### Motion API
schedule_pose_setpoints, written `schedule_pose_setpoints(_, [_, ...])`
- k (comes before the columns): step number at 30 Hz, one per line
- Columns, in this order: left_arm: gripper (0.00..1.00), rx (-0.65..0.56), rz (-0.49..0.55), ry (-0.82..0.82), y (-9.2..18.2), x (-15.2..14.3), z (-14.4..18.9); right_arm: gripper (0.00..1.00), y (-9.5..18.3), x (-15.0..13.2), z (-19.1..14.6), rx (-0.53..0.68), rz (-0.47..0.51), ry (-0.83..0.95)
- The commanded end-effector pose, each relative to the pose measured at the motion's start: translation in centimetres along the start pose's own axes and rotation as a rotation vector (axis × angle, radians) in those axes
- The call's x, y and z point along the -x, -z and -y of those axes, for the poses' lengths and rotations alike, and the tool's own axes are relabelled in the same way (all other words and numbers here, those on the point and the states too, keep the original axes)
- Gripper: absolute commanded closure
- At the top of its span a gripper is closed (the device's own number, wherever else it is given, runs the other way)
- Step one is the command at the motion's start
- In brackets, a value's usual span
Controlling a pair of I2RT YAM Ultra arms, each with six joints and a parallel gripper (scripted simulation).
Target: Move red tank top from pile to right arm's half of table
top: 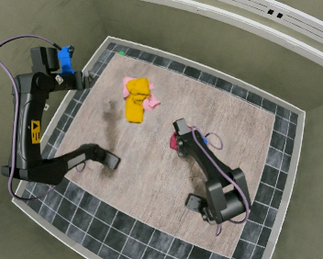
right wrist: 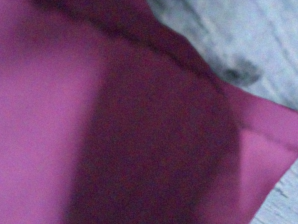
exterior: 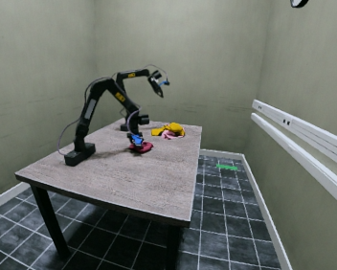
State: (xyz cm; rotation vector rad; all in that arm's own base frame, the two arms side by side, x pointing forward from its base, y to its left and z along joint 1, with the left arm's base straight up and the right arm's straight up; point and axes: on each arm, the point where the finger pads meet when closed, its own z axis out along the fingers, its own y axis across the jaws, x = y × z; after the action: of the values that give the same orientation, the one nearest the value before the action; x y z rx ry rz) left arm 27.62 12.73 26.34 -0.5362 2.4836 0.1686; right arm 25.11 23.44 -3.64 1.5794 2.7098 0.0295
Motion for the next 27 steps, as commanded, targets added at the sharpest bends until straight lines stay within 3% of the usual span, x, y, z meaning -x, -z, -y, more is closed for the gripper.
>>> schedule_pose_setpoints(1, [0.08,-0.007,0.055,-0.010,1.33,1.31,0.13,0.67,-2.38,0.74,3.42,-0.126,0.044,0.003])
schedule_pose_setpoints(8, [0.08,-0.007,0.055,-0.010,1.33,1.31,0.13,0.67,-2.38,0.74,3.42,-0.126,0.044,0.003])
schedule_pose_setpoints(9, [0.08,-0.007,0.055,-0.010,1.33,1.31,0.13,0.86,-2.38,0.74,3.42,-0.126,0.044,0.003])
schedule_pose_setpoints(27, [0.08,-0.007,0.055,-0.010,1.33,1.31,0.13,0.86,-2.39,0.68,3.43,-0.127,0.041,0.003])
